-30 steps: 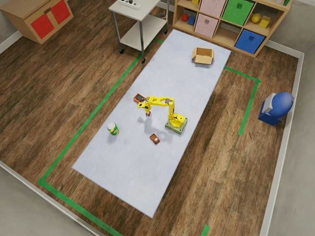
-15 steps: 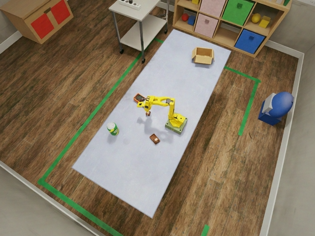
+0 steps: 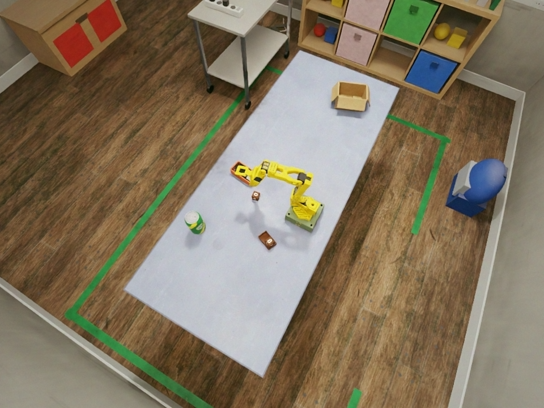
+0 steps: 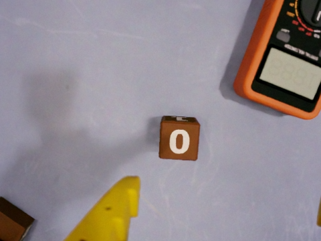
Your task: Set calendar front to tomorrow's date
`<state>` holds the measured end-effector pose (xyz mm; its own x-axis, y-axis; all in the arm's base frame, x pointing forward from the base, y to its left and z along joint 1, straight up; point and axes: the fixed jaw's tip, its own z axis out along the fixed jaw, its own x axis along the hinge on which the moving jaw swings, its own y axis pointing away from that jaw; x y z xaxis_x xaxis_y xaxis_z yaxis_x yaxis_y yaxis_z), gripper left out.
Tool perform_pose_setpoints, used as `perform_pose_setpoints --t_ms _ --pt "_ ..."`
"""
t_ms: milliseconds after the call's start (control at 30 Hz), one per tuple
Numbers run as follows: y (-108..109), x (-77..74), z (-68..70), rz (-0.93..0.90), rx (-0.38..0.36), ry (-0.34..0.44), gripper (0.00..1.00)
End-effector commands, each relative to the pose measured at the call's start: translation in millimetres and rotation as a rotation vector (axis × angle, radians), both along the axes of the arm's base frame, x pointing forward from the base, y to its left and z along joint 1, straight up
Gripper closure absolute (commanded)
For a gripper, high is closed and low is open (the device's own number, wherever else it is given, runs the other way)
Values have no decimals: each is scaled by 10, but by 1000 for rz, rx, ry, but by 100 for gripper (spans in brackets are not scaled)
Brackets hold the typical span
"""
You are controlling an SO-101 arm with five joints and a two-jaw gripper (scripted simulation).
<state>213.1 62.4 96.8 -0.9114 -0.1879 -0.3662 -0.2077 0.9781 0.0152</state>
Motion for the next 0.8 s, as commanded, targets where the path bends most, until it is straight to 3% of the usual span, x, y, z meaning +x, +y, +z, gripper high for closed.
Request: perform_pose_setpoints --t_ms 0,167,767 --pt "26 4 194 2 28 -89 65" --pt "26 4 275 2 39 -130 65" --pt "21 -1 264 69 8 -139 65"
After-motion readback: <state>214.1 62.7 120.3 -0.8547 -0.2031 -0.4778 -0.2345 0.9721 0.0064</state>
